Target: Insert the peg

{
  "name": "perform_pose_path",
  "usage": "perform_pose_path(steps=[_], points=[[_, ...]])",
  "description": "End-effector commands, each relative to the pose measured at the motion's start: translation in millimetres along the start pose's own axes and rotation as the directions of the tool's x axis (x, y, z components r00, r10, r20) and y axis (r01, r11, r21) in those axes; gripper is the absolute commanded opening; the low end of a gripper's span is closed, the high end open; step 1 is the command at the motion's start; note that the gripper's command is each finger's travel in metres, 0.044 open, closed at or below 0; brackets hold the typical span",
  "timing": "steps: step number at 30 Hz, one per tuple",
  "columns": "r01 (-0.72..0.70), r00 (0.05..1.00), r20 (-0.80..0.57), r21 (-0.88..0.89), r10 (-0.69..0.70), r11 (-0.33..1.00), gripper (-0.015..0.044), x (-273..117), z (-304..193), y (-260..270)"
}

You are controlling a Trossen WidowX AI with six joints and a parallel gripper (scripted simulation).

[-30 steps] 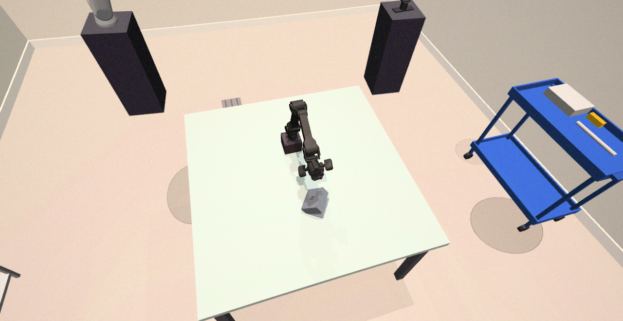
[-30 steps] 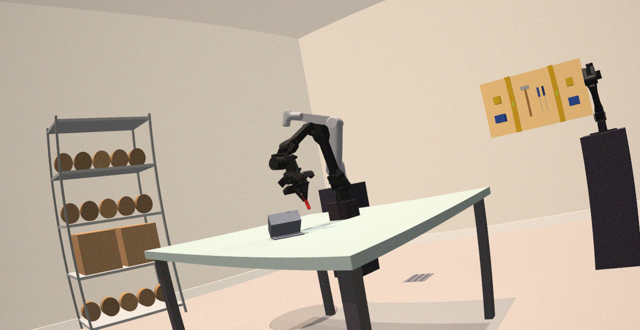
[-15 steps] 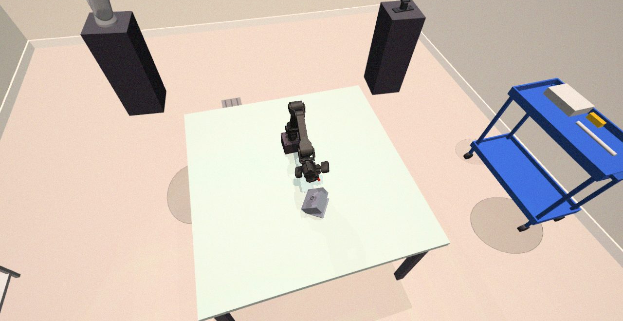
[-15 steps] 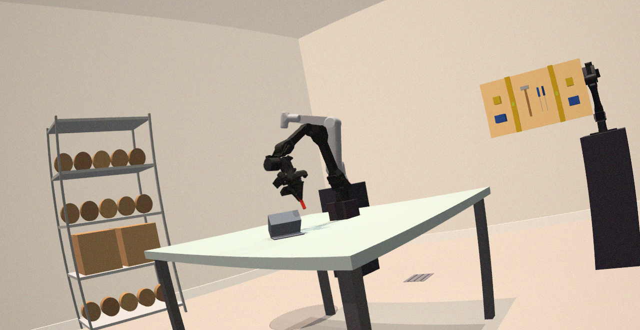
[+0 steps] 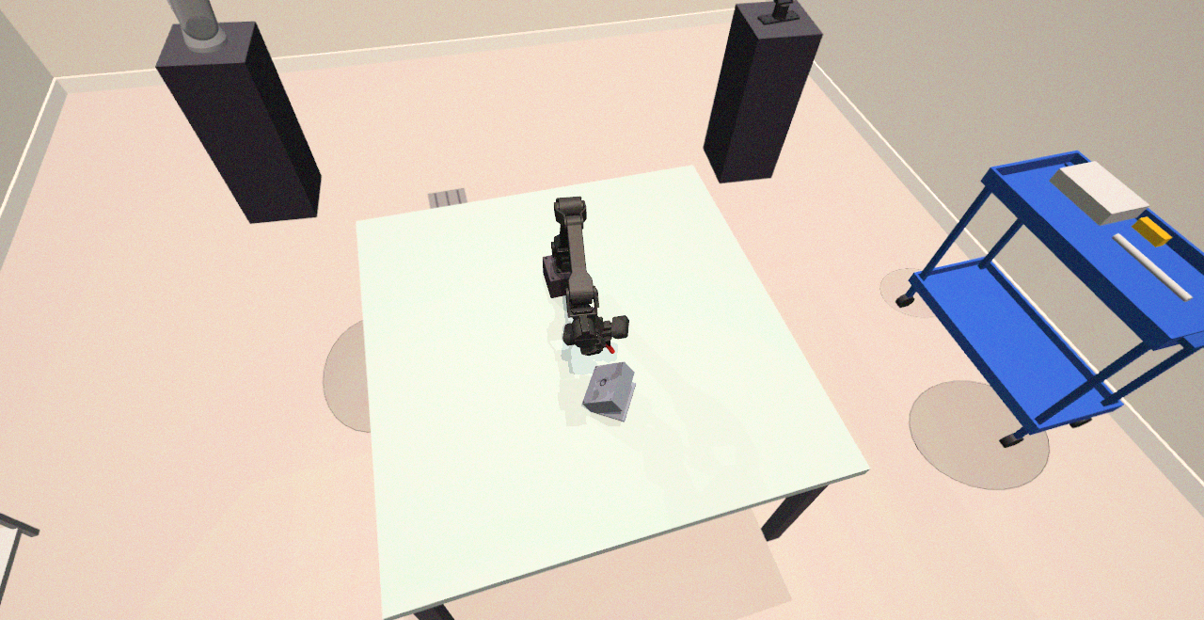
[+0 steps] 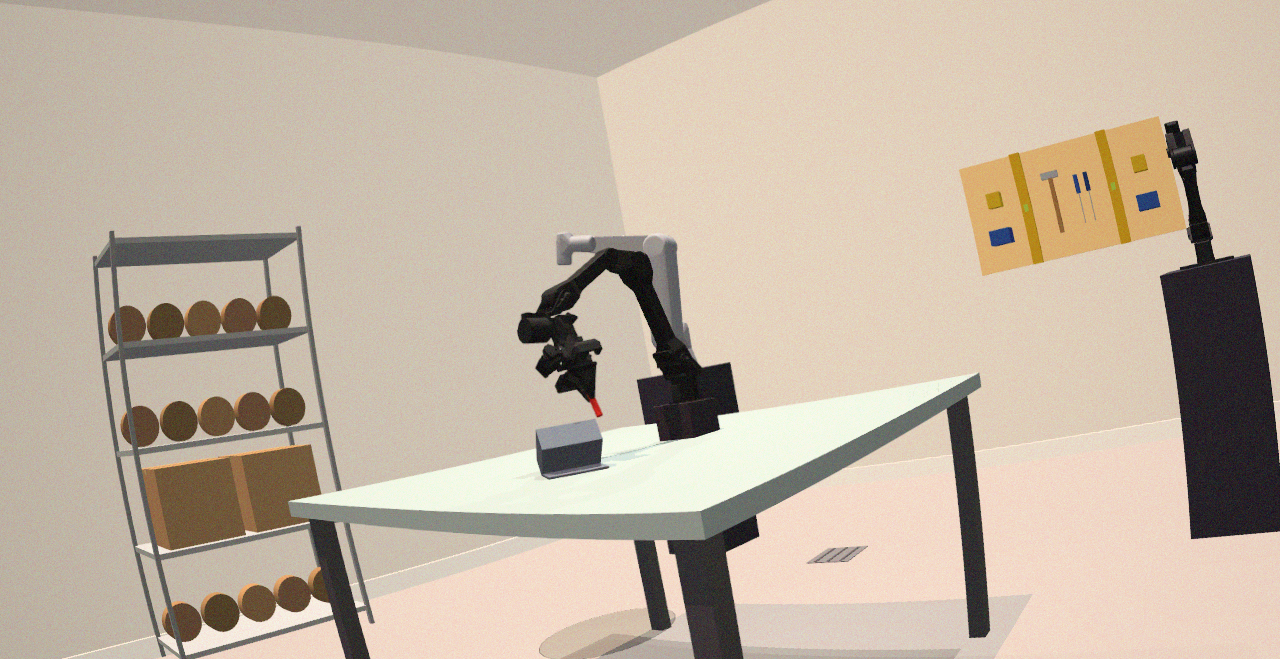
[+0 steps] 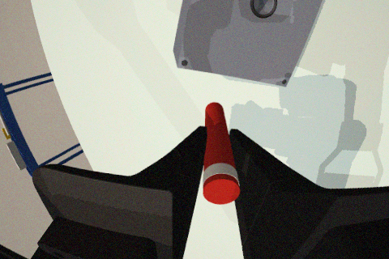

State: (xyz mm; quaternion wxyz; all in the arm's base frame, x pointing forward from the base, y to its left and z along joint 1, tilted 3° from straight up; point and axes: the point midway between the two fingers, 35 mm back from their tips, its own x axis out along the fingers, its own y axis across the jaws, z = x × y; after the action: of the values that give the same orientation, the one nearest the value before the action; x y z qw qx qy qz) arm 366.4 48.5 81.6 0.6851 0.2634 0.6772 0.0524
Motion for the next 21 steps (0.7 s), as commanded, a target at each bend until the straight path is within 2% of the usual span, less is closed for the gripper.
perform_pose_path(steps=[1, 21], points=[[-0.018, 1.0, 0.005, 0.026, 0.018, 0.999, 0.0, -2, 4, -2], [-0.096, 0.995, 0.047, 0.147, 0.09, 0.984, 0.0, -19, 22, -22]])
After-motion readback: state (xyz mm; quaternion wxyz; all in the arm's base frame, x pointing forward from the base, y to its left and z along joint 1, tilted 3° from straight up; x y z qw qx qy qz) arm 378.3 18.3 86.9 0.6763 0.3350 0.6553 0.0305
